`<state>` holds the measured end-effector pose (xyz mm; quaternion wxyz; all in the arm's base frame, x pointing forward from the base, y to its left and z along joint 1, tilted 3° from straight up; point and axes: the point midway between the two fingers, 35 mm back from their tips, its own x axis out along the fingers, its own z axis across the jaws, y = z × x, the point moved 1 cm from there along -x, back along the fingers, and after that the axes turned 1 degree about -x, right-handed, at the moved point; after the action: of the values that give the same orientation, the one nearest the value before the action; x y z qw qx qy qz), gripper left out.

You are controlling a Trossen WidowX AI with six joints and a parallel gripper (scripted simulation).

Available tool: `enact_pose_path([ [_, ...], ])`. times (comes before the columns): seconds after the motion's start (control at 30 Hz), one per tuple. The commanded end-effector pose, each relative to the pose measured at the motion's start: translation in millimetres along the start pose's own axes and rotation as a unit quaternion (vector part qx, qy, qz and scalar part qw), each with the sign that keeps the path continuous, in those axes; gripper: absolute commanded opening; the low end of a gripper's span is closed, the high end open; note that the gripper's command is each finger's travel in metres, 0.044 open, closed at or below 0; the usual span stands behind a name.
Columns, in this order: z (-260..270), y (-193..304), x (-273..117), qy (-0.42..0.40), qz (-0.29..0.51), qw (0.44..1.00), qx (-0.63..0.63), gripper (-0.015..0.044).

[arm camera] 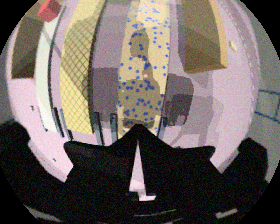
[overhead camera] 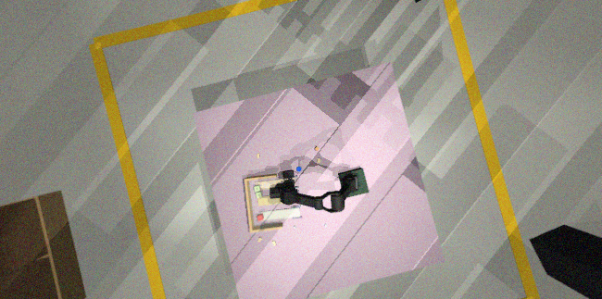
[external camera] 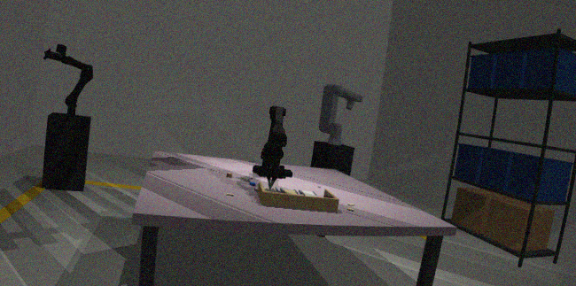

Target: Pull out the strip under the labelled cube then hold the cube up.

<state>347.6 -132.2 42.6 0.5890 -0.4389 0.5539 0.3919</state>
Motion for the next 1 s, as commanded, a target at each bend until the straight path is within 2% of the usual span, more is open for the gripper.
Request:
enact_pose_path([
  [0.0, 0, 0, 3, -0.001, 0.0, 1.0, -0.003, 0.0],
  [0.97, 0, 42, 5, -0.001, 0.002, 1.0, -0.002, 0.0],
])
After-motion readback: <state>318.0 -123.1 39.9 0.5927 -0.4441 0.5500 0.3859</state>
